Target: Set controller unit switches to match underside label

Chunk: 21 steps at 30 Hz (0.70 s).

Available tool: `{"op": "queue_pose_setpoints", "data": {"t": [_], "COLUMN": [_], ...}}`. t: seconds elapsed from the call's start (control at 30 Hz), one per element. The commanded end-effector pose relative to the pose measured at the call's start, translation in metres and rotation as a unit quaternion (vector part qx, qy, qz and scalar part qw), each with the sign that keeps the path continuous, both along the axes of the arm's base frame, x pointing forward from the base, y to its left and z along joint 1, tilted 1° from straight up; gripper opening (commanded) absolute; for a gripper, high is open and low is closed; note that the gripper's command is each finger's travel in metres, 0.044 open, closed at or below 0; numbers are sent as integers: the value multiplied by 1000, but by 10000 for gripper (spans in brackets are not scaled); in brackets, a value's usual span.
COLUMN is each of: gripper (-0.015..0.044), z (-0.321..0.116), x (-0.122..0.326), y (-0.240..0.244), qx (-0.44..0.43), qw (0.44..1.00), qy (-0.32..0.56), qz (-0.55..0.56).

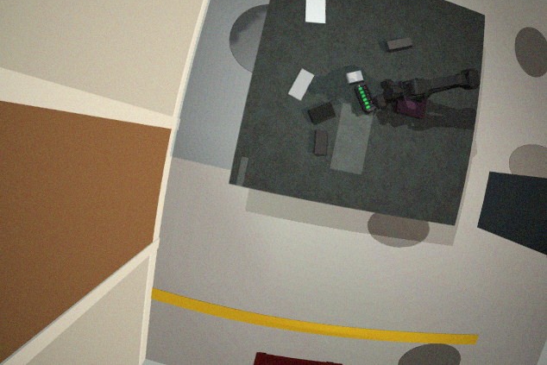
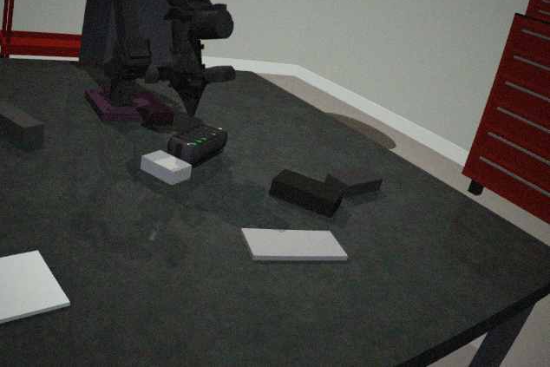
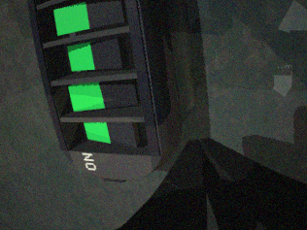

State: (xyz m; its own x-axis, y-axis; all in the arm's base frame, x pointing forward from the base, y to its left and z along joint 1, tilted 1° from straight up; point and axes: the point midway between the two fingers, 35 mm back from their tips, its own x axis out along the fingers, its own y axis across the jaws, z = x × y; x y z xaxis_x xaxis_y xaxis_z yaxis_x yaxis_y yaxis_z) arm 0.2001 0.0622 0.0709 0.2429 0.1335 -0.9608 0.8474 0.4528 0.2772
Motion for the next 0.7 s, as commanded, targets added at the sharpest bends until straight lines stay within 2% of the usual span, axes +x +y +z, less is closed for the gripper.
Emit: {"op": "queue_pose_setpoints", "data": {"t": [0.0,0.37,0.67], "gripper": [0,0,0], "z": [1,24,20], "x": [1,60,113], "y": [0,-8,-18], "qx": [-1,-59,-102], "qw": [1000,994,979], "qy": [2,94,177], "qz": [0,-6,-5]}}
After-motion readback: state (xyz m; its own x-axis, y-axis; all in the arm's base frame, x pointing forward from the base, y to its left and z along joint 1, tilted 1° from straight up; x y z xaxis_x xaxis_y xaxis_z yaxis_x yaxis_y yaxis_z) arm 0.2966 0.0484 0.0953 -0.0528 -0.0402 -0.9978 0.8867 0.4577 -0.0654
